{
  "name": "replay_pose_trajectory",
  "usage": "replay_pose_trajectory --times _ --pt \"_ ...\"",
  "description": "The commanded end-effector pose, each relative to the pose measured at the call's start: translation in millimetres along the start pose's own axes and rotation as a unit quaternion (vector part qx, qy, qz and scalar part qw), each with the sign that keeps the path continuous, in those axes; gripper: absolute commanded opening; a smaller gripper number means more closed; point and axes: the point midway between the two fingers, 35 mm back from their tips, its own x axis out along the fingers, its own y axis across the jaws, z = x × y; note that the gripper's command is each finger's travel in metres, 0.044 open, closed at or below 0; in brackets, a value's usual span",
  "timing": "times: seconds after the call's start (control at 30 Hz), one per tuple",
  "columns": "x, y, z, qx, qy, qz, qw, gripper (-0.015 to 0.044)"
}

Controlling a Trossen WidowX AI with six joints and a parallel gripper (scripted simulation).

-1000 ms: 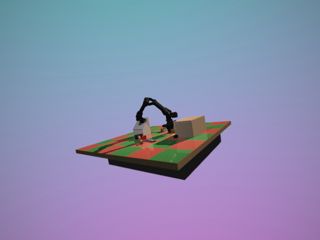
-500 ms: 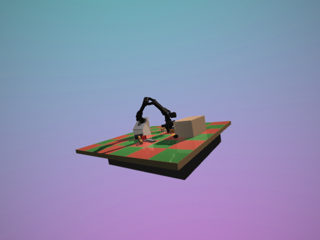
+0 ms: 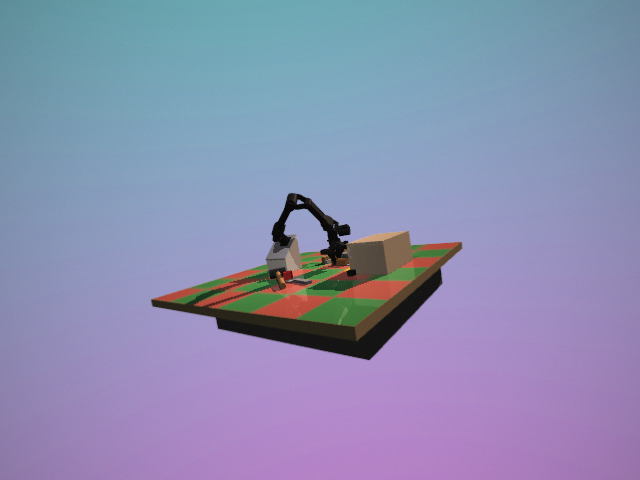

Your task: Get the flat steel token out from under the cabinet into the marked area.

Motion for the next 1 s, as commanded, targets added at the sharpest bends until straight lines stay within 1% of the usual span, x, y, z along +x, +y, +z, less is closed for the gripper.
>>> replay_pose_trajectory --times 0.0,0.97 --pt "1 0 -11 -0.002 0.004 -0.001 1.0 0.0" --pt "1 3 -54 -0.003 0.004 0.0 1.0 0.0"
